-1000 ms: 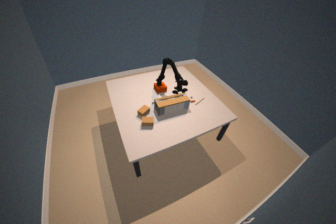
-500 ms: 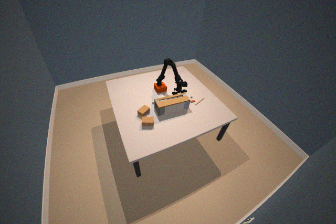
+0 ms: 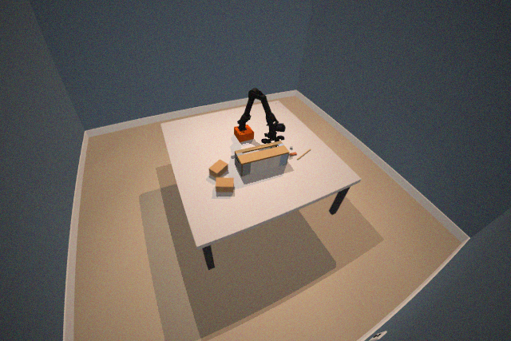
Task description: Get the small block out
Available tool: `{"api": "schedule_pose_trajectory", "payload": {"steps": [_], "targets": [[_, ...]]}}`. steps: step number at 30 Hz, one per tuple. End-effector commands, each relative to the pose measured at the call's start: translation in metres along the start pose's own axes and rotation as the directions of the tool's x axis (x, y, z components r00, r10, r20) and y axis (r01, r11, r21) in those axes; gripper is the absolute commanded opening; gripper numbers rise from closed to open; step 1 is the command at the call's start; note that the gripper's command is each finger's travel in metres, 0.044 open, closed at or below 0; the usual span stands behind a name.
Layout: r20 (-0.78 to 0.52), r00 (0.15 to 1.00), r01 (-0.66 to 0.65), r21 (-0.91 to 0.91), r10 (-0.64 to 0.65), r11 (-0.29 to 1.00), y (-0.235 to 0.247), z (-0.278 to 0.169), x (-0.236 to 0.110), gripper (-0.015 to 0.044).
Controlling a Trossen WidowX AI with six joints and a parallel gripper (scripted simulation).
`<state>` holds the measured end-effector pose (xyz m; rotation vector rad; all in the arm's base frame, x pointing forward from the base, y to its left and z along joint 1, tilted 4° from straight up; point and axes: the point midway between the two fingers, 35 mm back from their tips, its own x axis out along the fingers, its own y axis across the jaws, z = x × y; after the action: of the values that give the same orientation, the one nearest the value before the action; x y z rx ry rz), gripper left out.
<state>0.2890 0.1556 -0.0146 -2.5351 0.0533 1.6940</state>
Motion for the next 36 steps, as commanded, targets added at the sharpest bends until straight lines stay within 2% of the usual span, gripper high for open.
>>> {"api": "schedule_pose_trajectory", "payload": {"steps": [1, 6, 12, 36], "targets": [[-0.009, 1.0, 0.016, 0.001, -0.016, 1.0, -0.003, -0.012, -0.023, 0.0], [-0.008, 1.0, 0.016, -0.001, -0.016, 1.0, -0.002, -0.021, -0.047, 0.0], [-0.008, 1.0, 0.021, -0.011, -0.021, 1.0, -0.001, -0.021, -0.05, 0.0], [-0.027, 0.98, 0.175, -0.377, -0.199, 0.91, 0.023, -0.014, -0.138, 0.0]]}}
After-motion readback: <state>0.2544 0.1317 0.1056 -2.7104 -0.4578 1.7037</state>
